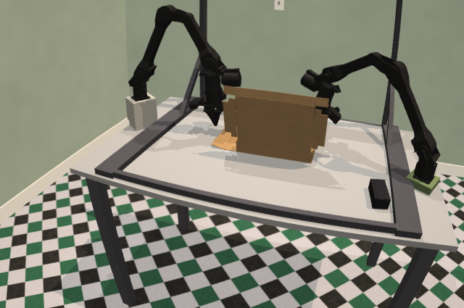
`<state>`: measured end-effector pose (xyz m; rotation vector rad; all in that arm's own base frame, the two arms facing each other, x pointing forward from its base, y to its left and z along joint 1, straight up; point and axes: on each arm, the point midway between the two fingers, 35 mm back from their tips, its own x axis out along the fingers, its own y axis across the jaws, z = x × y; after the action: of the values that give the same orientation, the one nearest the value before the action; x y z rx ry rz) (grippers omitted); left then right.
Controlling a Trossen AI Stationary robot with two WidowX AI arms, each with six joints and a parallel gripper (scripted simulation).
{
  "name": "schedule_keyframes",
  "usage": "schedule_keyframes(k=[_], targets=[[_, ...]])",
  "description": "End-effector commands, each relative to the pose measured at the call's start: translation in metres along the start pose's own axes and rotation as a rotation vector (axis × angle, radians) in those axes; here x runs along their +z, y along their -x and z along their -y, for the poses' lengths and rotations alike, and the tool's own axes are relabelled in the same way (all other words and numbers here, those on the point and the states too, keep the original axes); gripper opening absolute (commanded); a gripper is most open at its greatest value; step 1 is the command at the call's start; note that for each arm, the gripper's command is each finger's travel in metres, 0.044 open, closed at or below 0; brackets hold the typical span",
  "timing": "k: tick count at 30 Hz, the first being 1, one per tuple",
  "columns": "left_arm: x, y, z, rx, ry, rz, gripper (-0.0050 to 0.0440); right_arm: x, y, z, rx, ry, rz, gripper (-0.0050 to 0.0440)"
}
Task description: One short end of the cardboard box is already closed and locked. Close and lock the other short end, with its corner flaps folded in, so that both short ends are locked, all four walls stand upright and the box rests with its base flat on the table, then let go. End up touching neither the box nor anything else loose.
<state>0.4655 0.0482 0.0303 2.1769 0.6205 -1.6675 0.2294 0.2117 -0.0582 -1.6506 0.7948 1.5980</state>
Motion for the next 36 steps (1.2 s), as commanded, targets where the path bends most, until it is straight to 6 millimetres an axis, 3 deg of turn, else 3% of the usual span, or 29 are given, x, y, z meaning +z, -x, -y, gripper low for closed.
schedule_keyframes(k=[1, 5, 9, 18, 36], targets=[[-0.007, 0.012, -0.003, 0.020, -0.001, -0.029, 0.0000, 0.000, -0.005, -0.003, -0.091, 0.008, -0.002, 0.0000], [-0.007, 0.012, -0.003, 0.020, -0.001, -0.029, 0.0000, -0.002, -0.017, -0.020, -0.139, 0.009, -0.011, 0.0000], [-0.007, 0.012, -0.003, 0.020, -0.001, -0.029, 0.0000, -0.002, -0.022, -0.024, -0.213, 0.009, -0.010, 0.0000], [-0.007, 0.012, -0.003, 0.020, -0.001, -0.029, 0.0000, 0.000, -0.017, -0.008, -0.392, 0.003, 0.008, 0.0000], [-0.007, 0.012, -0.003, 0.020, -0.002, -0.029, 0.0000, 0.001, -0.017, 0.001, -0.394, 0.003, 0.009, 0.0000]])
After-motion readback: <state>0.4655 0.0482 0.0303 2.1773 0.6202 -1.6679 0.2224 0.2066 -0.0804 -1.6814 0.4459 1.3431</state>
